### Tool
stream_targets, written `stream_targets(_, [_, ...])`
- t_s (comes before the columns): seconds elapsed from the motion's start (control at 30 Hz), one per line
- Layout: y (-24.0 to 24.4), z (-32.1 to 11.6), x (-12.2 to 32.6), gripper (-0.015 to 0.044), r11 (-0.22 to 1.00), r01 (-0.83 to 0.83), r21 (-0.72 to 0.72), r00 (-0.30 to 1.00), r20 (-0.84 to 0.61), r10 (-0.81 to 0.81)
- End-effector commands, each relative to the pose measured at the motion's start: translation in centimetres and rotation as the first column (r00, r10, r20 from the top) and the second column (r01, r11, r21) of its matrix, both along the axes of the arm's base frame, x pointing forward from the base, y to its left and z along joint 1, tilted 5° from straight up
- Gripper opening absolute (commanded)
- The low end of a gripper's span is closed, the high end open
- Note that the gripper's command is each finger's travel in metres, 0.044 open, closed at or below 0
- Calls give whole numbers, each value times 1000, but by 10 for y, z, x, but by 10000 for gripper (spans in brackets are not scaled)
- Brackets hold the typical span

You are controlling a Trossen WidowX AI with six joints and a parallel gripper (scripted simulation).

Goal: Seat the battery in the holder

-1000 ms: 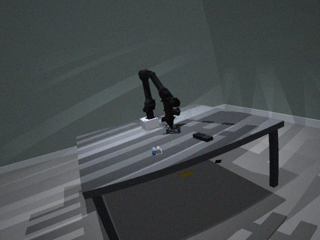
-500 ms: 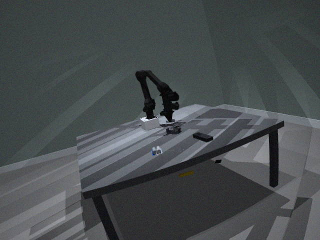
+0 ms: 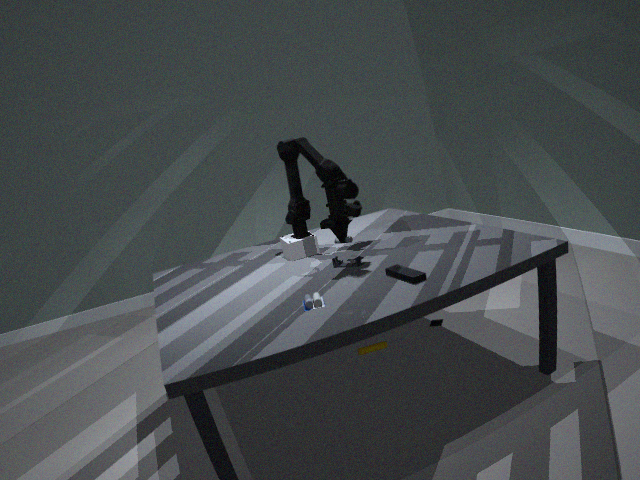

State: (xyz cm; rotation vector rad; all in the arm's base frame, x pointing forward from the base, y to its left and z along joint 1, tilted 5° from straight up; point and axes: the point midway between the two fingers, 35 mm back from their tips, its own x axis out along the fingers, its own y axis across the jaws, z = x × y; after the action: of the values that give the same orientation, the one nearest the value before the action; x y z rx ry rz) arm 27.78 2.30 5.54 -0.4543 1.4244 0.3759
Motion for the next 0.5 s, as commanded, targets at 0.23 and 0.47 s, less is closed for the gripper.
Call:
stream_targets(0.23, [-38, 16, 53, 68, 999, 47, -4, 999, 3, -47])
stream_targets(0.47, [-40, 10, 53, 68, 998, 52, -25, 998, -34, -53])
